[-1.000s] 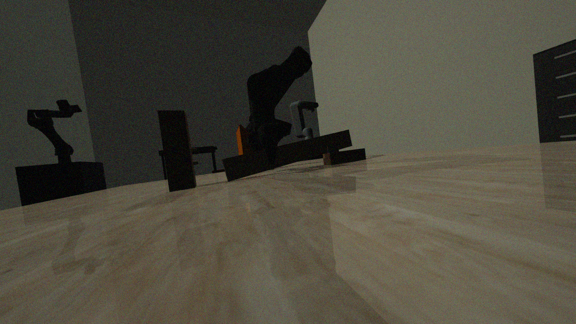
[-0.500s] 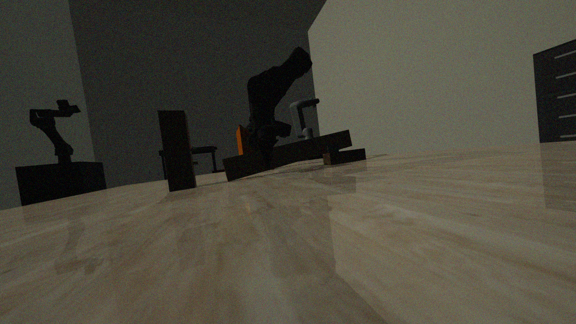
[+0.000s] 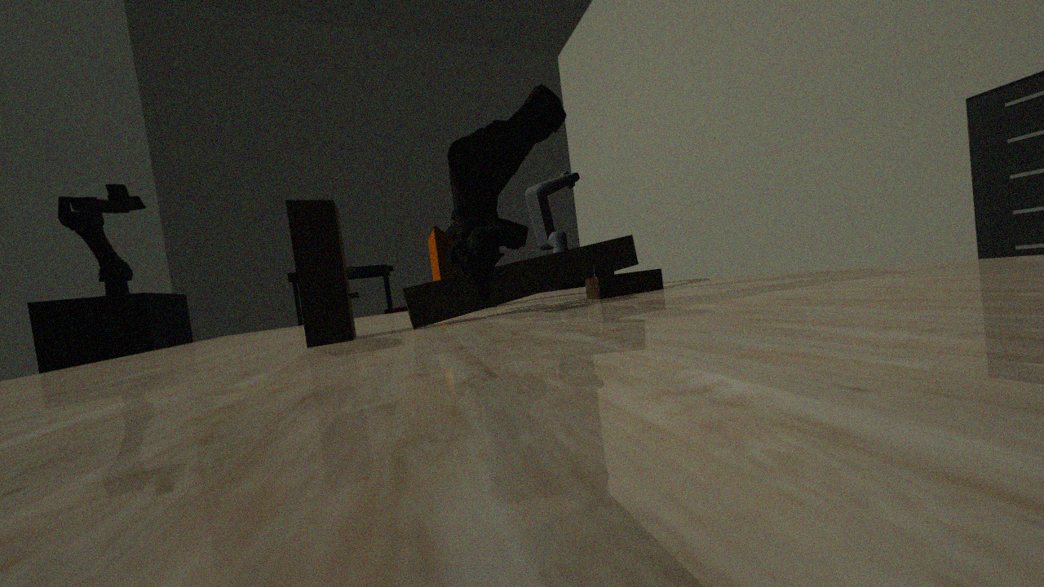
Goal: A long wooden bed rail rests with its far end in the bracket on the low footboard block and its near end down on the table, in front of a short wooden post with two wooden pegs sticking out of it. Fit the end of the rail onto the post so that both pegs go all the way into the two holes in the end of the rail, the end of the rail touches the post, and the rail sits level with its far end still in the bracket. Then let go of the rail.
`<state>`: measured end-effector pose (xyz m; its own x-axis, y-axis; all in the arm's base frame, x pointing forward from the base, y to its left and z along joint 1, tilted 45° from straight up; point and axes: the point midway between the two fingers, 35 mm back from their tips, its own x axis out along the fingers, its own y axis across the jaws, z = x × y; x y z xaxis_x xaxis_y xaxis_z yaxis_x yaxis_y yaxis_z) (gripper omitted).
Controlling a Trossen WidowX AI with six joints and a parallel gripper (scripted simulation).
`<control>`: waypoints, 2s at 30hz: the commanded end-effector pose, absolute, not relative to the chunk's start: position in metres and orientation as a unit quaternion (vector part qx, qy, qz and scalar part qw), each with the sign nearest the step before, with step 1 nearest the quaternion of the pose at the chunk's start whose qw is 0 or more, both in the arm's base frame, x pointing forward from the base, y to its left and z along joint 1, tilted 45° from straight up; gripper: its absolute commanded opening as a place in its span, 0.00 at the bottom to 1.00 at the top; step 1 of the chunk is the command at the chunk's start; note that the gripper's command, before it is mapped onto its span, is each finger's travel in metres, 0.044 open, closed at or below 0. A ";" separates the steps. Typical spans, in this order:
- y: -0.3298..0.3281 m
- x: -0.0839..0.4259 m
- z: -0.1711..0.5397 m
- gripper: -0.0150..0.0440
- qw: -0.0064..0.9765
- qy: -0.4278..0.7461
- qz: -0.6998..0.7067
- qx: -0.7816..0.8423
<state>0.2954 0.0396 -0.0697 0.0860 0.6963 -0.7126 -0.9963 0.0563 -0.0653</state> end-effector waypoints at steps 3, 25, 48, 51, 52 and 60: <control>0.041 0.295 -0.070 0.25 0.679 0.259 0.624 -0.286; 0.032 0.297 -0.062 0.25 0.679 0.260 0.624 -0.286; 0.023 0.297 -0.054 0.25 0.679 0.260 0.624 -0.286; 0.022 0.297 -0.053 0.25 0.679 0.260 0.624 -0.286; 0.022 0.297 -0.052 0.25 0.679 0.260 0.624 -0.286; 0.019 0.297 -0.050 0.25 0.679 0.260 0.624 -0.286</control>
